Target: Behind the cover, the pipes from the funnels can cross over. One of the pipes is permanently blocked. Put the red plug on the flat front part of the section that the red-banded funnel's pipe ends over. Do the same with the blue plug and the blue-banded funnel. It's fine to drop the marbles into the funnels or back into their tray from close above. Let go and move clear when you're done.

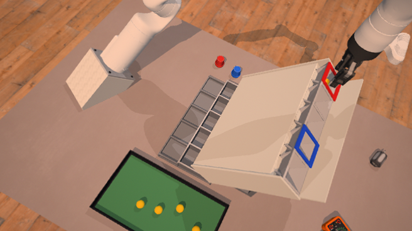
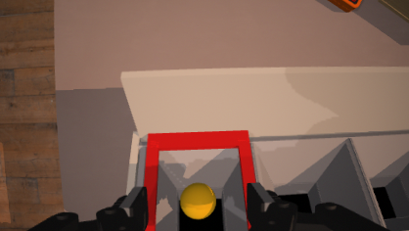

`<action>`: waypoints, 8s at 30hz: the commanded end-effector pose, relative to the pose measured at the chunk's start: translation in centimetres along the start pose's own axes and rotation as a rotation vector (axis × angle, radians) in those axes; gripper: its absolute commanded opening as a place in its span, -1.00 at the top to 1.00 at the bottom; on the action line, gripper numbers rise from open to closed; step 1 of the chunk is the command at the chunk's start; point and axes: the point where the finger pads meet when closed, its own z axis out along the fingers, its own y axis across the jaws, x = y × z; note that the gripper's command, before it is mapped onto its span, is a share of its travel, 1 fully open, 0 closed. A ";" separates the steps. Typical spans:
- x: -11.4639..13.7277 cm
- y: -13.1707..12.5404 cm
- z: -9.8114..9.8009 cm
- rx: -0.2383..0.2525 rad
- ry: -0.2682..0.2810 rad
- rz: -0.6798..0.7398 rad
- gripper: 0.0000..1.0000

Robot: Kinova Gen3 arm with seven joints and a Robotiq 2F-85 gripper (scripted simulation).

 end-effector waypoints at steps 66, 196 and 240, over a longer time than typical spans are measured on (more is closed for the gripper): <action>0.0 0.0 -0.1 -0.001 0.002 0.000 -1.00; -29.8 15.1 5.3 0.003 -0.024 0.005 -1.00; -29.8 15.1 5.3 0.003 -0.024 0.005 -0.01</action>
